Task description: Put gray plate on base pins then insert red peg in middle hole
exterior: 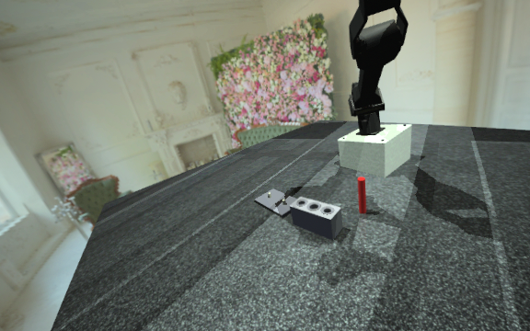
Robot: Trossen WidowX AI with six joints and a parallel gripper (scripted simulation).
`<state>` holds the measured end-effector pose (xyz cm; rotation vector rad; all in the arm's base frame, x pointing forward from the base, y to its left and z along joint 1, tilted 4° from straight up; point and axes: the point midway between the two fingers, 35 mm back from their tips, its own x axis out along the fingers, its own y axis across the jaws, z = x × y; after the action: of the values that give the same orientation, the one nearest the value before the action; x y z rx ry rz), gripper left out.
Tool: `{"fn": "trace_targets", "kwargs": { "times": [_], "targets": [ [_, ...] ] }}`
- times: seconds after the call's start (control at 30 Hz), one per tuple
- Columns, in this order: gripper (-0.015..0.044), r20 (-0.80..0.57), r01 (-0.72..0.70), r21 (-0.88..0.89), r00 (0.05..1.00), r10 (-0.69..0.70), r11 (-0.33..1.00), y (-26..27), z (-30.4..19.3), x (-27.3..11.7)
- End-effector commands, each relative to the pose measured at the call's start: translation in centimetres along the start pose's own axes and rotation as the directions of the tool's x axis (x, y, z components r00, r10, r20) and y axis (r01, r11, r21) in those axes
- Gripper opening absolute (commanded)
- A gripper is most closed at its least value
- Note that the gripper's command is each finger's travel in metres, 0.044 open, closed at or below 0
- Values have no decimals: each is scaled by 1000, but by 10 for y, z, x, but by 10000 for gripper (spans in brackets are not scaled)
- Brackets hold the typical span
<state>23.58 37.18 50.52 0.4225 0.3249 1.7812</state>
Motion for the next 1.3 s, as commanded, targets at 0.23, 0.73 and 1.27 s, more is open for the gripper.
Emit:
{"fn": "trace_targets", "kwargs": {
  "times": [0.23,0.73,1.27],
  "targets": [
    [440,89,-104,-2,991,104,995,72,14,23],
    [440,279,-551,94,814,510,829,275,43,-11],
    [440,414,-974,170,208,886,150,455,53,-204]
  ]
}}
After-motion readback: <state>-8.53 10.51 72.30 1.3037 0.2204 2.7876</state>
